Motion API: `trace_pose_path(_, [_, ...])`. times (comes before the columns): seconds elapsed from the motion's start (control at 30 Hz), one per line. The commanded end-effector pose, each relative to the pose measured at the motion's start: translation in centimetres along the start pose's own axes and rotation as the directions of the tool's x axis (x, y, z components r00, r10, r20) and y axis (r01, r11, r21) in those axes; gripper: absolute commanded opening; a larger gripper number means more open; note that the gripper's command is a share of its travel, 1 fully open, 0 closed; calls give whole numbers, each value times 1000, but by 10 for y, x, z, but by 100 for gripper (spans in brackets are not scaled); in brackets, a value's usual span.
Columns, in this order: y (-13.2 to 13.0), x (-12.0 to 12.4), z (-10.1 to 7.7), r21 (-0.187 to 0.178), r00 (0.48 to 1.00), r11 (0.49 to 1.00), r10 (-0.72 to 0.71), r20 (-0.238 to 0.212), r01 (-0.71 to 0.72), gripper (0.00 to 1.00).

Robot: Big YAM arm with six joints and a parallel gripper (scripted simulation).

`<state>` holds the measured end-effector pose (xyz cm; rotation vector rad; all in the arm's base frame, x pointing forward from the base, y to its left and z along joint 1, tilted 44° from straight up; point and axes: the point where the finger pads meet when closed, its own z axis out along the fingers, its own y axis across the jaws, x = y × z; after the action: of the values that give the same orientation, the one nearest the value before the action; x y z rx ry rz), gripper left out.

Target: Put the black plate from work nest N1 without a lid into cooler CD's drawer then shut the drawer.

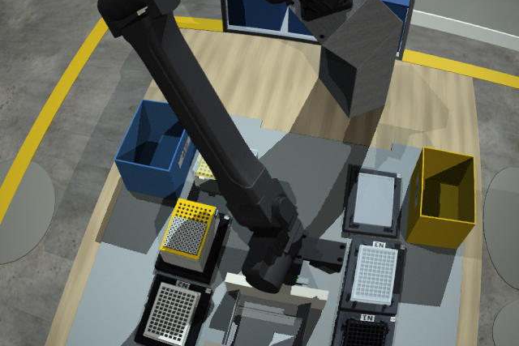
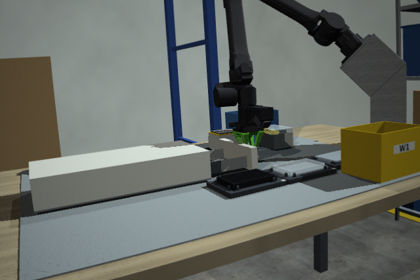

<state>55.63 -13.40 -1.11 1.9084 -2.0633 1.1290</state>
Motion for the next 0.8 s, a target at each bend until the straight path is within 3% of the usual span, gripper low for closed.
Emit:
trace_pose_path(0.0, [7,14,-8,-3,1000,1000,-1,-9,1,30])
trace_pose_path(0.77, [11,12,-9,-9,1000,1000,-7,-6,7,30])
